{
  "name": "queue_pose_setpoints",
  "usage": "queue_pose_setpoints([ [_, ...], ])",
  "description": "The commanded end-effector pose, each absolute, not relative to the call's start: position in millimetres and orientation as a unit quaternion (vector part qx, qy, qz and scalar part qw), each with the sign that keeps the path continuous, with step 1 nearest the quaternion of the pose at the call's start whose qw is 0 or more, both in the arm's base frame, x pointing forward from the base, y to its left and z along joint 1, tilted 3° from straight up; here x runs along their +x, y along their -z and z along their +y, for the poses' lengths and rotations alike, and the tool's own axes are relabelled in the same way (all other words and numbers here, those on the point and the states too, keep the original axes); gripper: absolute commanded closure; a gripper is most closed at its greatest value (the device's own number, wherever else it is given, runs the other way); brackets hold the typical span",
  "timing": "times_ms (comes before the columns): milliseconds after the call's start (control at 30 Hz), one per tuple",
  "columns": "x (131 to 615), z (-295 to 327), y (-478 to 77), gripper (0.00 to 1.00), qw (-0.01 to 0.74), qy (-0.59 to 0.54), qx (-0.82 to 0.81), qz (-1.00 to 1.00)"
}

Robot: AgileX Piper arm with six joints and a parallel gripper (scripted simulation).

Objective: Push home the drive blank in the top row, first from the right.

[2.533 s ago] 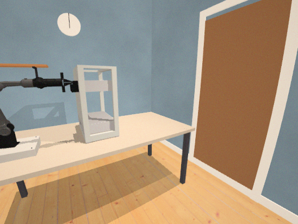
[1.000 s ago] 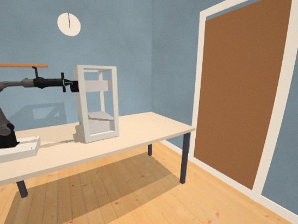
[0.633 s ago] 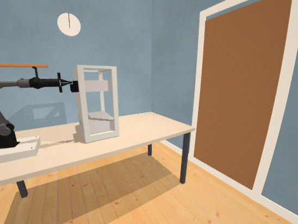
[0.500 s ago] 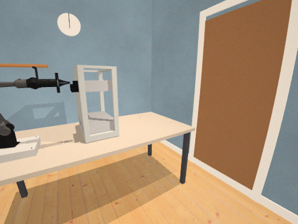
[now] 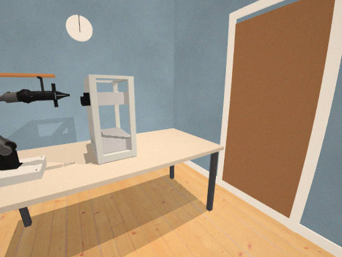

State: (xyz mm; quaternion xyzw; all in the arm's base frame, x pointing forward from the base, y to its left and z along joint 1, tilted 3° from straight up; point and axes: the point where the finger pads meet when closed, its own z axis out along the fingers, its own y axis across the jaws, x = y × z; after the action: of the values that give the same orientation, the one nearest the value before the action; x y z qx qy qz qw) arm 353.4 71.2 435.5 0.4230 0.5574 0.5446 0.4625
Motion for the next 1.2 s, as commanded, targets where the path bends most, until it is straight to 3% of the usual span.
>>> queue_pose_setpoints([
  [0,352,71,-435,1.00,0.463,-0.544,0.424,0.557],
  [667,341,70,-436,1.00,0.463,-0.543,0.424,0.557],
  [1033,253,52,-434,1.00,0.463,-0.543,0.424,0.557],
  [1167,247,50,-434,1.00,0.463,-0.543,0.424,0.557],
])
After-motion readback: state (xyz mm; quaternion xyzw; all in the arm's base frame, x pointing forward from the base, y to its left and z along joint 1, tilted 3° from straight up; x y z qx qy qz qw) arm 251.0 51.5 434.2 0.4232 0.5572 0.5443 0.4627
